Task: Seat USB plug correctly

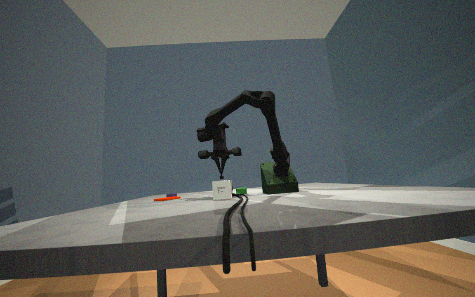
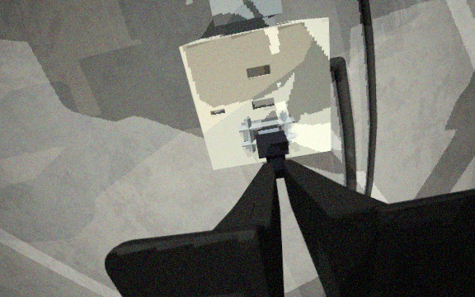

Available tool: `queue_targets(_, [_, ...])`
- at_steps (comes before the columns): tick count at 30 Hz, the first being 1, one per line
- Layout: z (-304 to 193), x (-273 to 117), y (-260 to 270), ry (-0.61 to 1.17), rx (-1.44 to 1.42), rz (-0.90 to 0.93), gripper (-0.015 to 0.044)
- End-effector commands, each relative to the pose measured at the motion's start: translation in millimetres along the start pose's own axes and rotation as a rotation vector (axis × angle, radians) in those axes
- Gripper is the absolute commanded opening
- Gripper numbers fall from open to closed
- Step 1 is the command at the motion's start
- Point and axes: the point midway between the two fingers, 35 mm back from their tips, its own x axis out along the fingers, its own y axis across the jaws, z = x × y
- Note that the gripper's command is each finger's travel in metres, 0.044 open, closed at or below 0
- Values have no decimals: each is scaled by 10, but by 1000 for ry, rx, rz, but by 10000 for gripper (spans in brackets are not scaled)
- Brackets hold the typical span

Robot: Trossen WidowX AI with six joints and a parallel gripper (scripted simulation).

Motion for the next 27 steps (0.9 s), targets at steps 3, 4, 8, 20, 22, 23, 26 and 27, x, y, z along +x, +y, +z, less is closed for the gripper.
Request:
queue_targets(3, [-8,4,4,4,3,4,0])
queue_targets(4, [-8,5,4,4,3,4,0])
queue_targets(8, [-7,10,4,4,3,4,0])
queue_targets(20, [-6,25,4,4,3,4,0])
queue_targets(22, [-6,27,4,4,3,4,0])
queue_targets(23, [-6,28,4,4,3,4,0])
queue_targets(26, [-6,32,4,4,3,4,0])
queue_targets(27, [-6,33,4,4,3,4,0])
